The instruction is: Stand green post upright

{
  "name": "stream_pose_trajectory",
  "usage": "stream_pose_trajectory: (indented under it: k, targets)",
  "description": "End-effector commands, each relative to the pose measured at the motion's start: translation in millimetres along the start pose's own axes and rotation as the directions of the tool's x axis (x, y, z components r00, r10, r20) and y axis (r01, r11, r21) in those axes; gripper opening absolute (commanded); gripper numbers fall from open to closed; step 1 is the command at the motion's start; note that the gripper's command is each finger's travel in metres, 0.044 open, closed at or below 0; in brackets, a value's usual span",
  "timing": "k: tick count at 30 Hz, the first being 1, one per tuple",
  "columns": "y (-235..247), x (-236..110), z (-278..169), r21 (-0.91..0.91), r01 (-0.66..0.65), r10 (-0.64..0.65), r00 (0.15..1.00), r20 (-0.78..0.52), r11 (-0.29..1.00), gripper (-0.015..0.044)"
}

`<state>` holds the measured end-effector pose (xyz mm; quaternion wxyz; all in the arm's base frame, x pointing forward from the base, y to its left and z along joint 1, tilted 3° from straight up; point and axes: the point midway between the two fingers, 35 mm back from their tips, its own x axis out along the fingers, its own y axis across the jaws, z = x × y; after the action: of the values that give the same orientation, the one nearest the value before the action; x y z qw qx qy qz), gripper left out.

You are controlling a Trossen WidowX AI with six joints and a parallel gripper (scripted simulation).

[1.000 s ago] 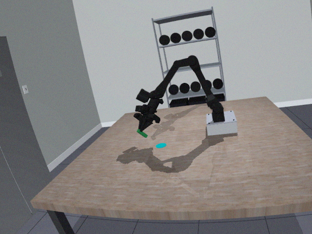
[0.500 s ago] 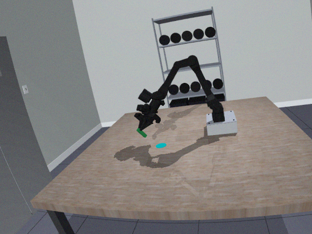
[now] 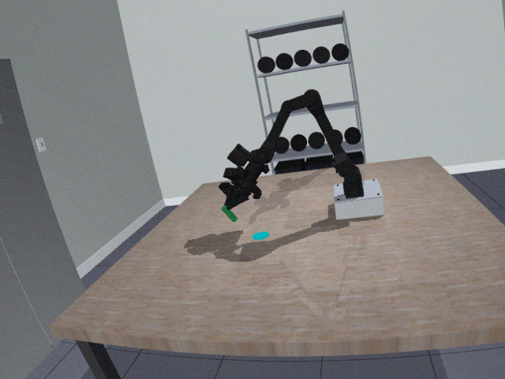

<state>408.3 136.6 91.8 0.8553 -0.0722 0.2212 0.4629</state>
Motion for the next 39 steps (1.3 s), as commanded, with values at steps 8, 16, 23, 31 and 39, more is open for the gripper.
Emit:
stream_pose_trajectory:
  k: [8,16,23,31,39]
  targets:
    - [1.8,-5.5,-1.5,0.003,-0.019,0.018,0.998,0.059,1.0,0.0023]
    - [3.3,-10.1,-1.8,-0.004,-0.03,0.03,0.994,0.1,1.0,0.0023]
    - [5.1,-14.5,-2.3,-0.012,-0.041,0.042,0.99,0.135,0.999,0.0023]
    - [7.6,-19.9,-2.9,-0.023,-0.053,0.056,0.984,0.172,0.998,0.0023]
    - [10.8,-25.6,-3.8,-0.036,-0.066,0.072,0.976,0.206,0.997,0.0023]
